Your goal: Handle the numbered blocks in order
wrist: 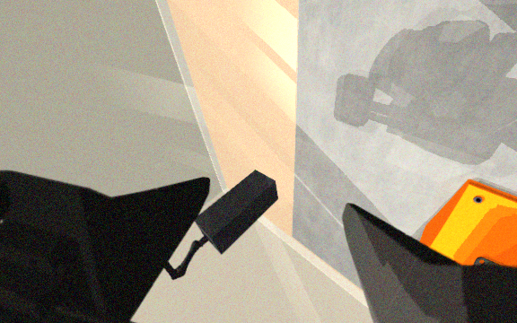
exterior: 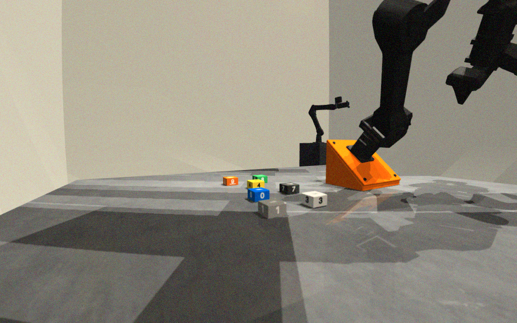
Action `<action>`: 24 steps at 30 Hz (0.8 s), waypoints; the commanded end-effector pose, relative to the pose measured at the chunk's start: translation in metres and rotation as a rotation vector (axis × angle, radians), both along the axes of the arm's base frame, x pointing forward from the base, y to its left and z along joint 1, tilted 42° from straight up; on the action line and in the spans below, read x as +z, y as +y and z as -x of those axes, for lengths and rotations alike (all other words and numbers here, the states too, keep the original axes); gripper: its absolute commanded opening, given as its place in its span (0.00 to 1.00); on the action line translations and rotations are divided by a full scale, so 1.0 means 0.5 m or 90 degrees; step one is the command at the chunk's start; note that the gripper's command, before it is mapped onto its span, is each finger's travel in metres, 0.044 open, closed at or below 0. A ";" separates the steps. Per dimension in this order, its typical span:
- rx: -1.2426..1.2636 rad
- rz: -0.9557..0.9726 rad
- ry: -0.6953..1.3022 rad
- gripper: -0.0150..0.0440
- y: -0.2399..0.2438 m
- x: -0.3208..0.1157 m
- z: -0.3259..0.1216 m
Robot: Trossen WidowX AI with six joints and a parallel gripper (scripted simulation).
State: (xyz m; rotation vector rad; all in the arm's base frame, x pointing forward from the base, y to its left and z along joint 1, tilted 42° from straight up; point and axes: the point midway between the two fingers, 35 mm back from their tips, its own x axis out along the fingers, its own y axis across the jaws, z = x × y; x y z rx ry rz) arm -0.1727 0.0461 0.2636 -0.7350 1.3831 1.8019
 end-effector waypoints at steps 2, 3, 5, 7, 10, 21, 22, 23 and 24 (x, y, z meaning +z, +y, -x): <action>-0.005 -0.001 -0.003 0.93 0.005 -0.001 0.001; -0.011 -0.003 -0.006 0.93 0.011 -0.002 0.002; -0.030 -0.007 -0.016 0.93 0.032 -0.006 0.003; -0.059 -0.011 -0.031 0.93 0.063 -0.011 0.003; -0.108 -0.016 -0.049 0.93 0.115 -0.018 -0.004; -0.297 -0.023 -0.105 0.93 0.306 -0.040 -0.108; -0.314 -0.022 -0.110 0.93 0.322 -0.042 -0.124; -0.331 -0.021 -0.114 0.93 0.337 -0.045 -0.140; -0.348 -0.020 -0.119 0.93 0.351 -0.047 -0.158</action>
